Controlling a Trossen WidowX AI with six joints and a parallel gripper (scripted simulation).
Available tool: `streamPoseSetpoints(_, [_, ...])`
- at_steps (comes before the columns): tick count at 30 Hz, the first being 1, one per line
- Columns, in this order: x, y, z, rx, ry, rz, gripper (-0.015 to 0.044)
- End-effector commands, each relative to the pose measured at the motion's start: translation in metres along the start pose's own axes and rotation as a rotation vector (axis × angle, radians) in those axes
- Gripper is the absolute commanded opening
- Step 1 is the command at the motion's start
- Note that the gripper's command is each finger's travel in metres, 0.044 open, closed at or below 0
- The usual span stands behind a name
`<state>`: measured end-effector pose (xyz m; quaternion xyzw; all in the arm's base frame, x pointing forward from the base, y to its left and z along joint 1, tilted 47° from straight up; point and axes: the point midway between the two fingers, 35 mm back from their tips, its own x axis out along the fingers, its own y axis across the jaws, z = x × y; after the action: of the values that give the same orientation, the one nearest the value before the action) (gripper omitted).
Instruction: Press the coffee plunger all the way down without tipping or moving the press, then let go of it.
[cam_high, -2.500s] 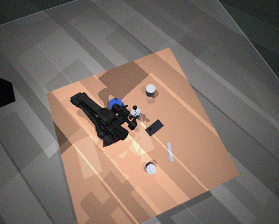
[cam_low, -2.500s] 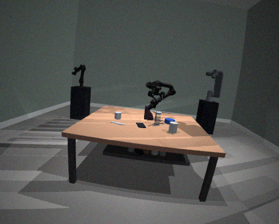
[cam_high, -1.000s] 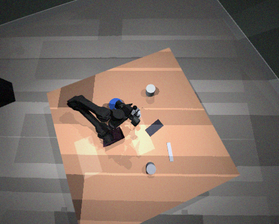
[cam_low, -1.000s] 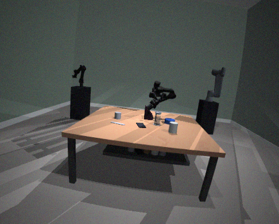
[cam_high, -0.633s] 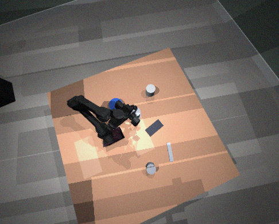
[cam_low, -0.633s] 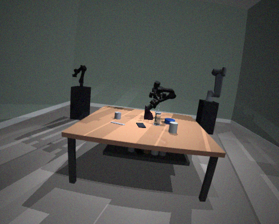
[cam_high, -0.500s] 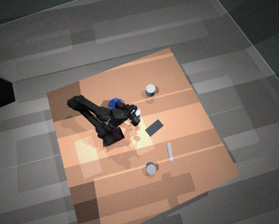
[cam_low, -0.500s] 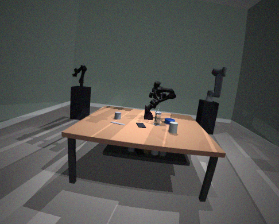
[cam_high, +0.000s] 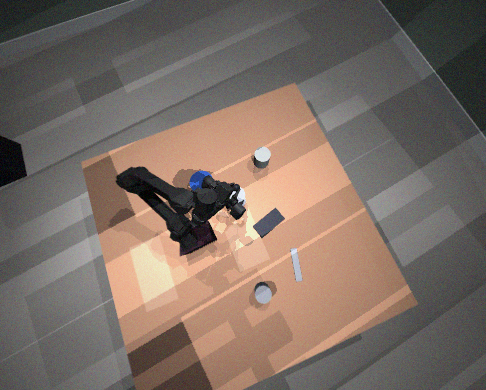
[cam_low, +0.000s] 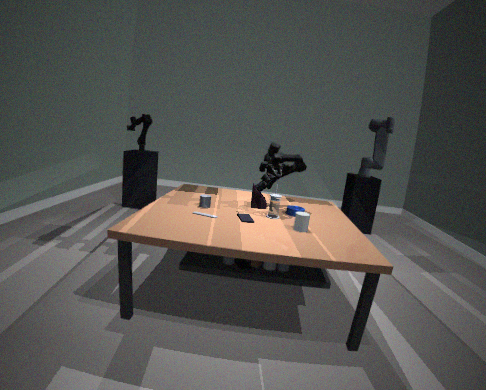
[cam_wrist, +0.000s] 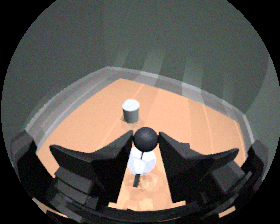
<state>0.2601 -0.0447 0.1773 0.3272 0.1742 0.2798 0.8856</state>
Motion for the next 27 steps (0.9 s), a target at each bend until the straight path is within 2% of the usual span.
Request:
streamPoseSetpoints(1, [0.006, -0.007, -0.011, 0.003, 0.014, -0.022, 0.0124])
streamPoseSetpoints(27, [0.032, -0.016, -0.045, -0.001, 0.024, -0.032, 0.0124])
